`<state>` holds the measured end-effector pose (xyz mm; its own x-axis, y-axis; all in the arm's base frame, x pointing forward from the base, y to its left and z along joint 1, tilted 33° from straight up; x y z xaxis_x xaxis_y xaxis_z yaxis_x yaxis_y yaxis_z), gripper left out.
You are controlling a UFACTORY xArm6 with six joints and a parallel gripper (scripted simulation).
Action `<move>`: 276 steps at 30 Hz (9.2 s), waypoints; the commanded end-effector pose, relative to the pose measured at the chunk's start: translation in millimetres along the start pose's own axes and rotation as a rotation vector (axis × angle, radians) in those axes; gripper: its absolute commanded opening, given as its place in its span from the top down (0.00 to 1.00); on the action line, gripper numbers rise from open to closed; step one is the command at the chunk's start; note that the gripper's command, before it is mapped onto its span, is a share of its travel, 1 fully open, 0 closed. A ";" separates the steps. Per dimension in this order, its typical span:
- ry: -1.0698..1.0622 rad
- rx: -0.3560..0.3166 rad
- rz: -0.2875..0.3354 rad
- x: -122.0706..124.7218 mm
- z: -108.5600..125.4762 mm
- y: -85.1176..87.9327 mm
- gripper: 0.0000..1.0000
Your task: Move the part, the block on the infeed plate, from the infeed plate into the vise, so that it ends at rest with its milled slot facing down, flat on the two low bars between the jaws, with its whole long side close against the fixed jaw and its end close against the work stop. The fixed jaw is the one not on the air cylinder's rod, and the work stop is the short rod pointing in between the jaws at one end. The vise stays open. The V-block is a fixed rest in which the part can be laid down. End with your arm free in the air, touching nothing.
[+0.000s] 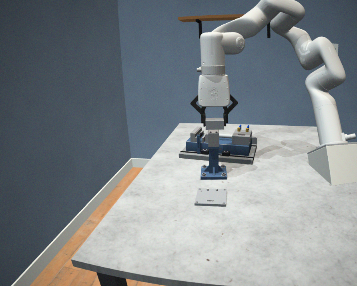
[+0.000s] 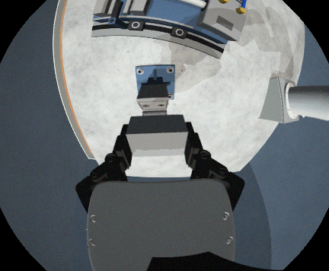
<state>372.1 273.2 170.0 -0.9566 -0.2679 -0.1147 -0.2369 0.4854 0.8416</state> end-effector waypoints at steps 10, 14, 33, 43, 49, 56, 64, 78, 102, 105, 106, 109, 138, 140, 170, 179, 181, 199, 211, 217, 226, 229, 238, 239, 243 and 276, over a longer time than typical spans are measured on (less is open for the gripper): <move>-0.001 -0.002 -0.004 -0.9 0.1 4.6 1.00; -0.001 -0.002 -0.004 -0.9 0.1 8.0 1.00; -0.001 -0.002 -0.004 -0.8 0.1 32.1 1.00; -0.001 -0.002 -0.004 -0.7 0.0 43.2 1.00; -0.001 -0.002 -0.004 -0.7 0.0 49.0 1.00; -0.001 -0.002 -0.004 -0.7 0.0 52.1 1.00; -0.001 -0.002 -0.004 -0.7 0.0 52.5 1.00; 0.006 -0.003 -0.003 -1.3 -1.0 52.6 1.00; 0.118 -0.006 -0.003 -10.1 -18.9 52.9 1.00; 0.147 -0.007 -0.003 -12.3 -23.6 52.9 1.00; 0.157 -0.008 -0.003 -13.0 -25.2 52.9 1.00; 0.168 -0.008 -0.003 -13.8 -27.0 52.9 1.00; 0.560 -0.014 -0.006 -37.7 -93.2 53.0 1.00; 0.594 -0.014 -0.006 -39.3 -99.2 52.9 1.00; 1.019 -0.008 -0.009 -52.8 -175.1 52.3 1.00; 1.111 -0.006 -0.008 -54.1 -191.9 52.2 1.00; 1.135 -0.005 -0.008 -54.4 -196.1 52.1 1.00; 1.272 0.000 -0.006 -55.0 -221.2 52.0 1.00; 1.311 0.001 -0.005 -54.9 -228.4 52.0 1.00; 1.321 0.002 -0.005 -54.9 -230.2 52.0 1.00; 1.324 0.002 -0.004 -54.9 -230.7 52.0 1.00; 1.324 0.002 -0.004 -54.9 -230.7 52.0 1.00; 1.324 0.002 -0.004 -54.9 -230.7 52.0 1.00; 1.324 0.002 -0.004 -54.9 -230.7 52.0 1.00; 1.325 0.002 -0.004 -54.9 -230.7 51.8 1.00; 1.331 0.000 -0.005 -56.0 -231.3 24.5 1.00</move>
<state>457.4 109.2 321.3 -0.0607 -0.8726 0.4846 -0.2359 0.4842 0.8425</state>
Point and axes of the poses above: the point where the finger pads meet when closed, its own y axis back along the fingers, its own x axis across the jaws, z = x × y, the point moved 7 cm from there along y, back along the fingers, and after that the axes turned 4 degrees about -y, right-handed, at the moved point
